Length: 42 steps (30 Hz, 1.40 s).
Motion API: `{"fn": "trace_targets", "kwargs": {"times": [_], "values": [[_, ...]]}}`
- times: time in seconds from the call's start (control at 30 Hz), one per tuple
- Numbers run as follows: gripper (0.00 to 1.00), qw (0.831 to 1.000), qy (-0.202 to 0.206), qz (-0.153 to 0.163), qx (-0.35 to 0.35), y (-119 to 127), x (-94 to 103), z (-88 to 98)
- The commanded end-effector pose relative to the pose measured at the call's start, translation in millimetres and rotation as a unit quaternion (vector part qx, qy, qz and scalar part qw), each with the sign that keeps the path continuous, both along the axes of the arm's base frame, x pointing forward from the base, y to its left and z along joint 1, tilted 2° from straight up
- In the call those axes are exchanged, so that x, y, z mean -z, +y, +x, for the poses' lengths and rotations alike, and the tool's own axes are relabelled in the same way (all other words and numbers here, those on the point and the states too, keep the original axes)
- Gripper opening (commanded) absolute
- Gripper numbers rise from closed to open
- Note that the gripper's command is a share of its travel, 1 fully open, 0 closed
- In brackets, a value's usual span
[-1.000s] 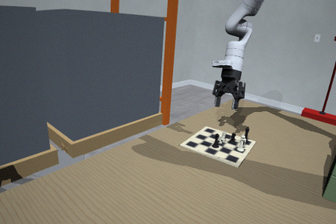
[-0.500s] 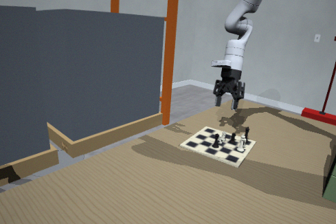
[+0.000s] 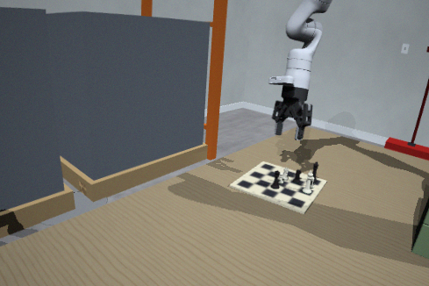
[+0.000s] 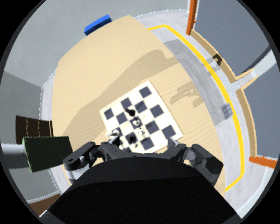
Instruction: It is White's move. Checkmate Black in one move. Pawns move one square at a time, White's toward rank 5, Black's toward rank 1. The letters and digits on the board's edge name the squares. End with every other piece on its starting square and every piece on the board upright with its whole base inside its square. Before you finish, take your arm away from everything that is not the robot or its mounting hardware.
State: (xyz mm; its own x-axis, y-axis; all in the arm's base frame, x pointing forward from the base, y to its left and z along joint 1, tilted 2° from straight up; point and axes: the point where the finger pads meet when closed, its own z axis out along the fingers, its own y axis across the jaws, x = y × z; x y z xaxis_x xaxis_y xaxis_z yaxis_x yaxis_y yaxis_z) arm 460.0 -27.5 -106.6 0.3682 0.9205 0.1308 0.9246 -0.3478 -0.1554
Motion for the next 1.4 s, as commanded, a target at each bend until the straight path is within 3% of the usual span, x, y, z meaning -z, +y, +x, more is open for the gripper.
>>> {"fn": "trace_targets", "kwargs": {"times": [0.0, 0.03, 0.73, 0.77, 1.03, 1.37], "values": [[1.00, 1.000, -0.002, 0.000, -0.002, 1.4, -1.6, 1.4], [1.00, 1.000, -0.004, -0.014, 0.010, 4.7, -4.1, -1.4], [1.00, 0.999, -0.008, -0.028, 0.022, 7.5, -6.7, -4.2], [1.00, 0.999, -0.011, -0.040, 0.033, 9.9, -9.3, -6.8], [1.00, 0.999, -0.011, -0.040, 0.033, 9.9, -9.3, -6.8], [1.00, 0.997, -0.019, -0.061, 0.052, 13.4, -14.6, -11.8]]}}
